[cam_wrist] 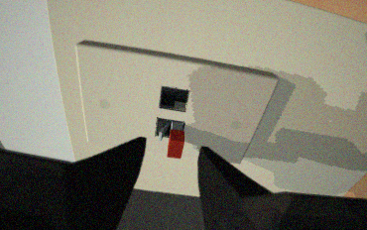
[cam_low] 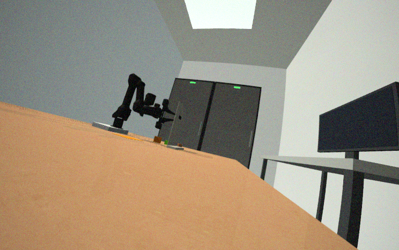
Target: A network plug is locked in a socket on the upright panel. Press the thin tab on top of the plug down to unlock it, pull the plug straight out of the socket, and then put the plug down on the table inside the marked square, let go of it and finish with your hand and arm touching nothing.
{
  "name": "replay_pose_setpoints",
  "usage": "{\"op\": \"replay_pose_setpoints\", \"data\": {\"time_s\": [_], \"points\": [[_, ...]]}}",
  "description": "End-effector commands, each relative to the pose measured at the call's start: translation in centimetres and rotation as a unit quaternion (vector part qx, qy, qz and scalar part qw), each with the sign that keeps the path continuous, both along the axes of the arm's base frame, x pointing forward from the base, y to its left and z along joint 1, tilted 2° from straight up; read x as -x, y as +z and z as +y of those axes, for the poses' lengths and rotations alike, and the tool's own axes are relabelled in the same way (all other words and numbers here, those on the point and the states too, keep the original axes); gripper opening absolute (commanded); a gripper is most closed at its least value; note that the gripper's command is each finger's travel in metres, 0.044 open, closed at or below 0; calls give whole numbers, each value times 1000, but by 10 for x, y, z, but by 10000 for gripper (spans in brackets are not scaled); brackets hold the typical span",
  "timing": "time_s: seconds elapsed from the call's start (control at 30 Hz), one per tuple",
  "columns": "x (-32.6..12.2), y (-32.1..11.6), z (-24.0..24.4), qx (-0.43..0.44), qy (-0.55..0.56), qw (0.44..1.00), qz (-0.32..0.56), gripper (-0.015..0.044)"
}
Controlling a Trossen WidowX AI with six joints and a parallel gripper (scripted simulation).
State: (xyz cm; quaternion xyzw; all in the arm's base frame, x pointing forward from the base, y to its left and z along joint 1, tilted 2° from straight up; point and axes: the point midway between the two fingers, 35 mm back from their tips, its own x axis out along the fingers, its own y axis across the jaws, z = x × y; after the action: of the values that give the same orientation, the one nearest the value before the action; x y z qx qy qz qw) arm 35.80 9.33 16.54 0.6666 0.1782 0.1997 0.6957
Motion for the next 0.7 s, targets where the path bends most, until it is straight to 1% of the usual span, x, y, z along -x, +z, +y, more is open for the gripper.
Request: {"op": "replay_pose_setpoints", "data": {"time_s": [0.0, 0.17, 0.67], "points": [[-7, 1, 1, 0, -3, 1000, -3, 156], [-11, 1, 3, 0, -3, 1000, -3, 156], [-11, 1, 3, 0, -3, 1000, -3, 56]]}}
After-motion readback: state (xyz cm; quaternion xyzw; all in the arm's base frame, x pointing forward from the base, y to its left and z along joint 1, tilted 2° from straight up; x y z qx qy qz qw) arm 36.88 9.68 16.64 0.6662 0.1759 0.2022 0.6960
